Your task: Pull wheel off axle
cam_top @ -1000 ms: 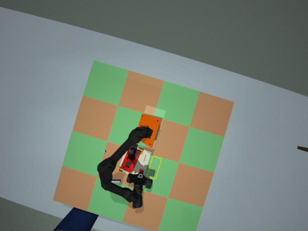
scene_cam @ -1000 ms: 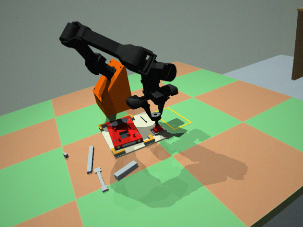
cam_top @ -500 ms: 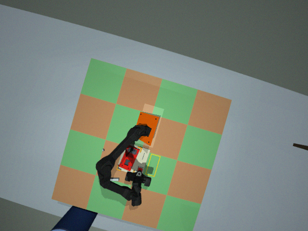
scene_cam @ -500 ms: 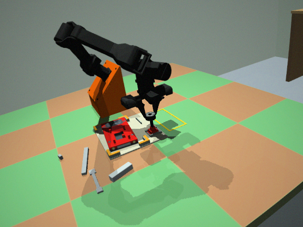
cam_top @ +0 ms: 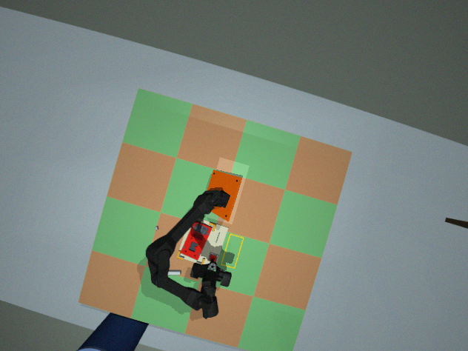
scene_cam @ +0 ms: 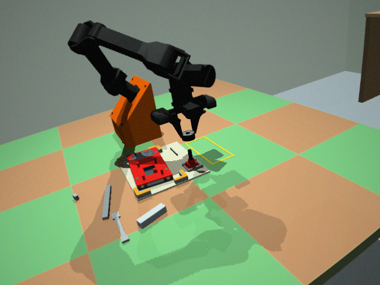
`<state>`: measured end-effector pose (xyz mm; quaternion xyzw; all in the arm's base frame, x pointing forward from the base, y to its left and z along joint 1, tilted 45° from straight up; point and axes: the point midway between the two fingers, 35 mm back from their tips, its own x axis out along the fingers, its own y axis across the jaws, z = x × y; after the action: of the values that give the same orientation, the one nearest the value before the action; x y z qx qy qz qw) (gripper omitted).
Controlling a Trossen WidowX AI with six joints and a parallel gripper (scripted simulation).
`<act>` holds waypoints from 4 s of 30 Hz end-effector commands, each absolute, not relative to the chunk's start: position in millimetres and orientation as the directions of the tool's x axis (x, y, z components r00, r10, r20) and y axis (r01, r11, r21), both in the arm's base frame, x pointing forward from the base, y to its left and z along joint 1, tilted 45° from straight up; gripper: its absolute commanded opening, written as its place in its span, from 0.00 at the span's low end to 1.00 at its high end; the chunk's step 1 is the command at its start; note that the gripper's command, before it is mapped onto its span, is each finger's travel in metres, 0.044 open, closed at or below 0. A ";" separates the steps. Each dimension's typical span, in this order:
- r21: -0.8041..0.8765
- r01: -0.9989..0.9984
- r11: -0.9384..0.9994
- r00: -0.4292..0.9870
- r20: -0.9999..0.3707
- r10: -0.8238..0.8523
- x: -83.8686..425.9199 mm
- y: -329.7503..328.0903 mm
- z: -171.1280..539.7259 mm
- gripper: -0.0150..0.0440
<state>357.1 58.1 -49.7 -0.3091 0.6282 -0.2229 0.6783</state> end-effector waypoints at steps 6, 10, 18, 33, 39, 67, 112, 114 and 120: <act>-0.691 -0.096 0.717 0.109 -0.723 -0.682 330.1 88.8 -78.8 0.25; -0.689 -0.094 0.718 0.109 -0.724 -0.681 317.4 100.6 -89.9 0.25; -0.690 -0.089 0.718 0.109 -0.724 -0.681 292.5 119.2 -109.2 0.25; -0.691 -0.088 0.718 0.109 -0.723 -0.682 294.9 103.4 -126.7 0.25; -0.690 -0.089 0.718 0.110 -0.723 -0.682 300.5 81.7 -150.8 0.25; -0.690 -0.084 0.719 0.107 -0.724 -0.682 302.1 66.9 -164.7 0.76; -0.691 -0.093 0.717 0.105 -0.723 -0.683 212.3 86.1 -84.0 1.00; -0.691 -0.093 0.717 0.105 -0.723 -0.683 212.3 86.1 -84.0 1.00; -0.691 -0.093 0.717 0.105 -0.723 -0.683 212.3 86.1 -84.0 1.00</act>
<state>213.3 85.9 -84.1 -0.3094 0.6311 -0.2171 0.6774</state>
